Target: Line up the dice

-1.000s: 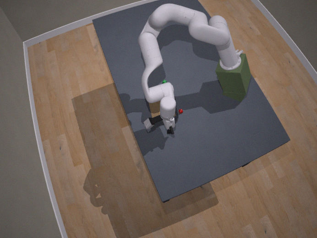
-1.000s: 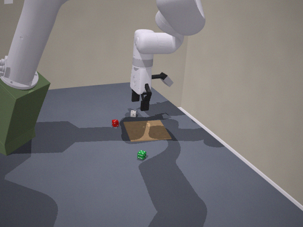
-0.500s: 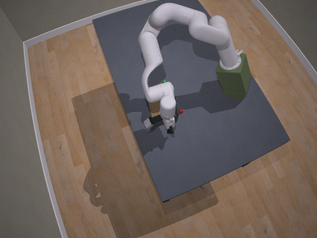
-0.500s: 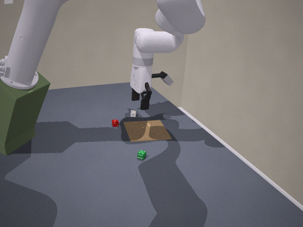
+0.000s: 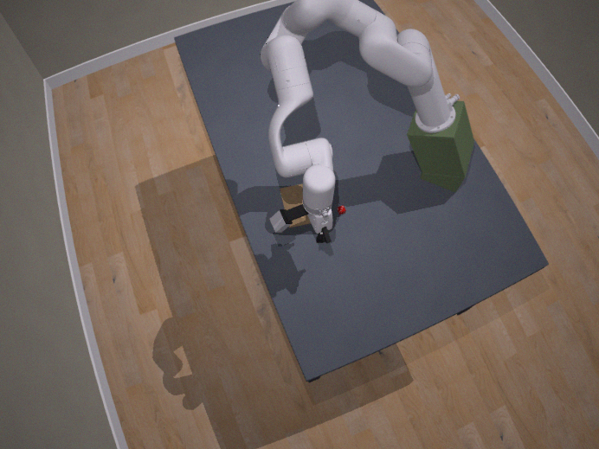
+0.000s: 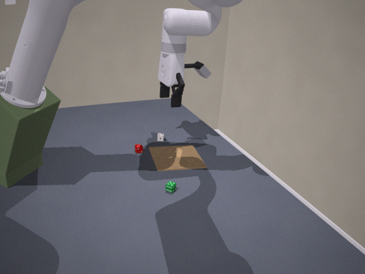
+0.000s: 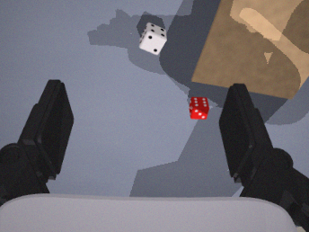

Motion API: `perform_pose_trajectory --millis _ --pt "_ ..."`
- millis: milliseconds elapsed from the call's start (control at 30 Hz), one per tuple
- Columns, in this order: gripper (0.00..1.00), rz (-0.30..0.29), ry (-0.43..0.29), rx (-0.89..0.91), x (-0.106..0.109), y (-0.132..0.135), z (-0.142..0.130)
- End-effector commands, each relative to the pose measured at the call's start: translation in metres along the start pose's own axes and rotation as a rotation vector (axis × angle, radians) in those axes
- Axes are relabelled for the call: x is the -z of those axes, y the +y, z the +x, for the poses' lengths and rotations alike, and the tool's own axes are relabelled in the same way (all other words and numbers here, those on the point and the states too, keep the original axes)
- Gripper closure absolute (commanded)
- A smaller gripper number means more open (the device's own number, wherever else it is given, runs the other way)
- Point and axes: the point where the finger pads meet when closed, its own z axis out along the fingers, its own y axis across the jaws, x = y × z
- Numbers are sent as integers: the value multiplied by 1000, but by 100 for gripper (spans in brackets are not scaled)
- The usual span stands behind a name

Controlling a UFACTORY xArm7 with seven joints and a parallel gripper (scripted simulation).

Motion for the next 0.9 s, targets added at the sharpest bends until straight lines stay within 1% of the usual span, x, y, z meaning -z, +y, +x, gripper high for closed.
perform_pose_trajectory --millis 0,433,500,867 --pt "0 4 -1 0 26 1 1" --pt "0 4 -1 -3 27 1 0" --pt "0 4 -1 -52 26 2 -3" --pt "0 4 -1 -52 26 2 -3"
